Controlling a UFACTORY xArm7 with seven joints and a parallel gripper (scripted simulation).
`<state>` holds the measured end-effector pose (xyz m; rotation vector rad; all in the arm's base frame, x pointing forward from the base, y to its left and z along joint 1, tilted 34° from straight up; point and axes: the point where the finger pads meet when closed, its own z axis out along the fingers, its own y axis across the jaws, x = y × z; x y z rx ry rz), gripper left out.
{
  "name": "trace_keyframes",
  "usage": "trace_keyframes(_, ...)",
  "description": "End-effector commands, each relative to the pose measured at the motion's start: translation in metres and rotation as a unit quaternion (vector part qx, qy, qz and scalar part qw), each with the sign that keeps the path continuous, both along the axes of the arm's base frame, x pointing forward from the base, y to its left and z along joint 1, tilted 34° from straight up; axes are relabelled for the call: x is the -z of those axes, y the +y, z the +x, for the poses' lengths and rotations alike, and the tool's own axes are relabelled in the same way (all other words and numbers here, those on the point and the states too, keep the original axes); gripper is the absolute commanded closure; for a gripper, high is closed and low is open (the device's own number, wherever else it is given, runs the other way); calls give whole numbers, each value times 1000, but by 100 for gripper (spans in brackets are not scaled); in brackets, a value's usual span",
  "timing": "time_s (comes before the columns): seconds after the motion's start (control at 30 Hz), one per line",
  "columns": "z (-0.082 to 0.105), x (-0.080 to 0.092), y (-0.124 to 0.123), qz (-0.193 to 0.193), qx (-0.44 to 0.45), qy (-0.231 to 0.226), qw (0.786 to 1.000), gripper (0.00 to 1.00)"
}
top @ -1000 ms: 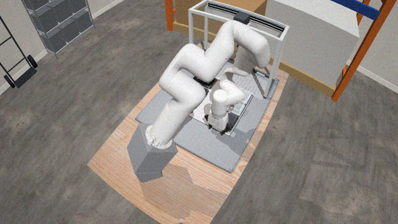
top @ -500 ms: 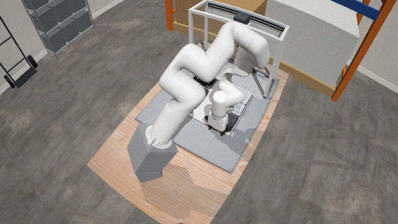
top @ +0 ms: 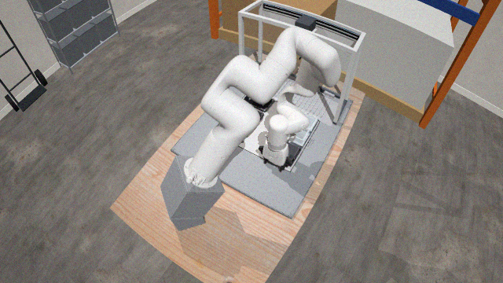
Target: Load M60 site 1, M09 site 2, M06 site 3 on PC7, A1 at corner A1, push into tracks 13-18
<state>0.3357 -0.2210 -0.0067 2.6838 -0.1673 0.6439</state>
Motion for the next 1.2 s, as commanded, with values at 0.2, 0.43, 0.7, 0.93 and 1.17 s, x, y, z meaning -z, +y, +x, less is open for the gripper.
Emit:
trace_keyframes(0.2, 8, -4, 0, 0, 0, 0, 1000, 18)
trace_keyframes(0.43, 14, -8, 0, 0, 0, -1, 1000, 18)
trace_keyframes(0.7, 21, -11, -1, 0, 0, -1, 1000, 18)
trace_keyframes(0.93, 26, -14, -1, 0, 0, -1, 1000, 18)
trace_keyframes(1.17, 32, -17, -1, 0, 0, -1, 1000, 18)
